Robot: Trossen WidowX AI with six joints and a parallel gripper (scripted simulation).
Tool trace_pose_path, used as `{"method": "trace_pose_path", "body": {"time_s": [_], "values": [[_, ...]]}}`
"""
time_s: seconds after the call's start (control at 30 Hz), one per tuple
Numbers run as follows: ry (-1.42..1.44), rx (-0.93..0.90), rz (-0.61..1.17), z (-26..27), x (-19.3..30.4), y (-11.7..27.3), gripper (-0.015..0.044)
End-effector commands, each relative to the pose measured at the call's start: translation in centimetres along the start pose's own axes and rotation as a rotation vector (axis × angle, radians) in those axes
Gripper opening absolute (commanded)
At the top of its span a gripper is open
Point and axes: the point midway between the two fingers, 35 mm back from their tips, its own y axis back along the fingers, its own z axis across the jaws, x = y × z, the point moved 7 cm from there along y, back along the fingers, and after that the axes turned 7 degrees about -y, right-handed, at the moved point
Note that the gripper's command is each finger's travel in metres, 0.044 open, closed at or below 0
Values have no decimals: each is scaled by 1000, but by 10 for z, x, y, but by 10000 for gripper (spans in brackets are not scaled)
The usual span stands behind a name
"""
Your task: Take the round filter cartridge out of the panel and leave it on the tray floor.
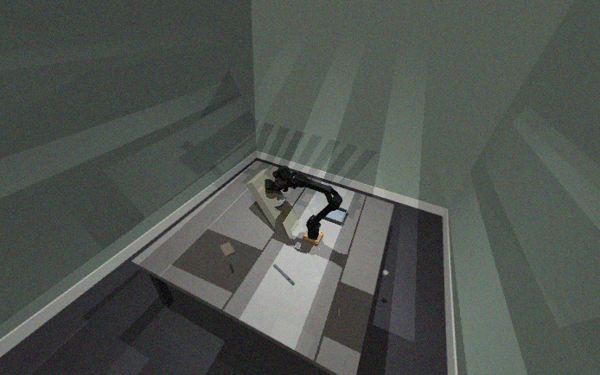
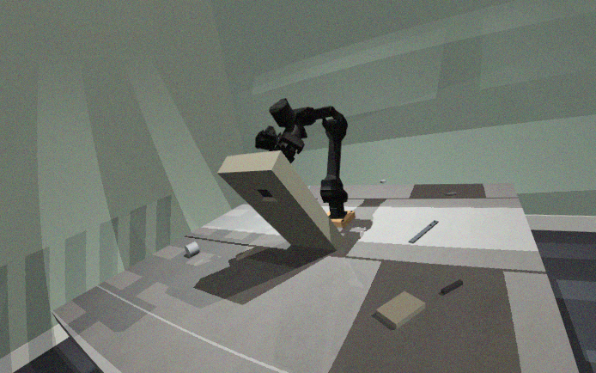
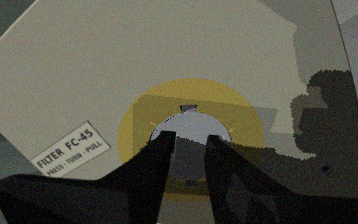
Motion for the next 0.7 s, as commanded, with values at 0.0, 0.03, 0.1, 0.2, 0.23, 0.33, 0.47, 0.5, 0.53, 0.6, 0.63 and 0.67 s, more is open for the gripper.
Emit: {"method": "trace_pose_path", "body": {"time_s": [0.0, 0.03, 0.1, 0.2, 0.23, 0.33, 0.47, 0.5, 0.53, 0.6, 0.63, 0.67], "values": [[-3, 2, 6, 0, 0, -9, 95], [0, 0, 0, 0, 0, 0, 88], [0, 0, 0, 0, 0, 0, 75], [0, 0, 0, 0, 0, 0, 55], [0, 0, 0, 0, 0, 0, 48], [0, 0, 0, 0, 0, 0, 8], [23, 0, 1, 0, 0, -2, 0], [51, 1, 3, 0, 0, -5, 0], [80, 1, 4, 0, 0, -5, 0], [140, 1, 5, 0, 0, -7, 0], [171, 1, 5, 0, 0, -8, 0], [203, 1, 5, 0, 0, -8, 0]]}}
